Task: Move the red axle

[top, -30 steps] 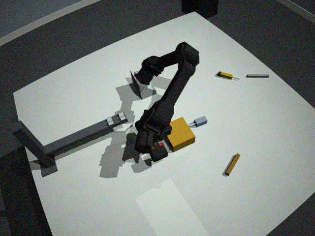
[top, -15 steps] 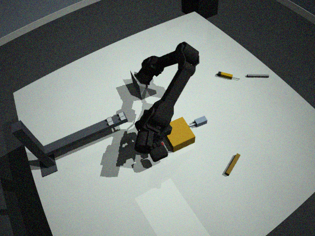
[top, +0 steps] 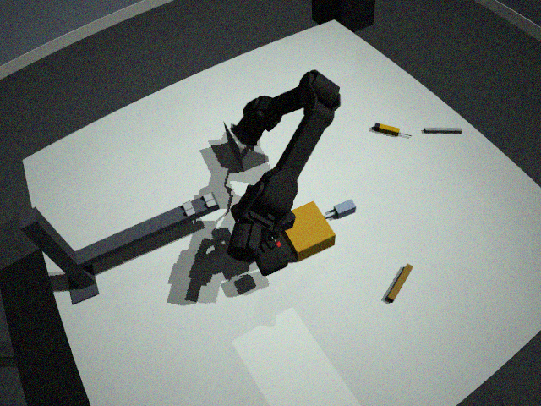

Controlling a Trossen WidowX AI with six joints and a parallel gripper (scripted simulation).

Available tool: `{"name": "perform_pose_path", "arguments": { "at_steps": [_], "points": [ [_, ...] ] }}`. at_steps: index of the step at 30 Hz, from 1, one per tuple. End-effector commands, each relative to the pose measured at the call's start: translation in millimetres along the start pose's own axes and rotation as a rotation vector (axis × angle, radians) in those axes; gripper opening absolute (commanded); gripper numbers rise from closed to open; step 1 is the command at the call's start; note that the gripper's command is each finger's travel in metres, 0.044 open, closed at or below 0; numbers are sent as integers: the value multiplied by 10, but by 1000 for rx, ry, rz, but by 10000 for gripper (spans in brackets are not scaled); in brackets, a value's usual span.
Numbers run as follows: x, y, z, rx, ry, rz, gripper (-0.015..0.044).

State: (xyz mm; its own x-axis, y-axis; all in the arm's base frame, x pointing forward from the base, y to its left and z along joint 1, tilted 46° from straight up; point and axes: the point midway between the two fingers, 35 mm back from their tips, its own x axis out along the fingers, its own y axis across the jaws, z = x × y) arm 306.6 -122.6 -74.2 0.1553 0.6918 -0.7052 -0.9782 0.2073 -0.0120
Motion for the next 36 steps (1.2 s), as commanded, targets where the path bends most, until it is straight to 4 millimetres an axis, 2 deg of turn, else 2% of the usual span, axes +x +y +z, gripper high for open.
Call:
{"name": "perform_pose_path", "arguments": {
  "at_steps": [1, 20, 25, 29, 36],
  "points": [
    [-213, -50, -36, -6, 12, -11, 0],
    [-1147, -85, -54, 9, 9, -9, 0],
    [-1209, -72, -56, 18, 8, -9, 0],
    [-1231, 56, -181, 18, 14, -9, 0],
    [-1270, 483, -518, 16, 25, -8, 0]
  ]
}}
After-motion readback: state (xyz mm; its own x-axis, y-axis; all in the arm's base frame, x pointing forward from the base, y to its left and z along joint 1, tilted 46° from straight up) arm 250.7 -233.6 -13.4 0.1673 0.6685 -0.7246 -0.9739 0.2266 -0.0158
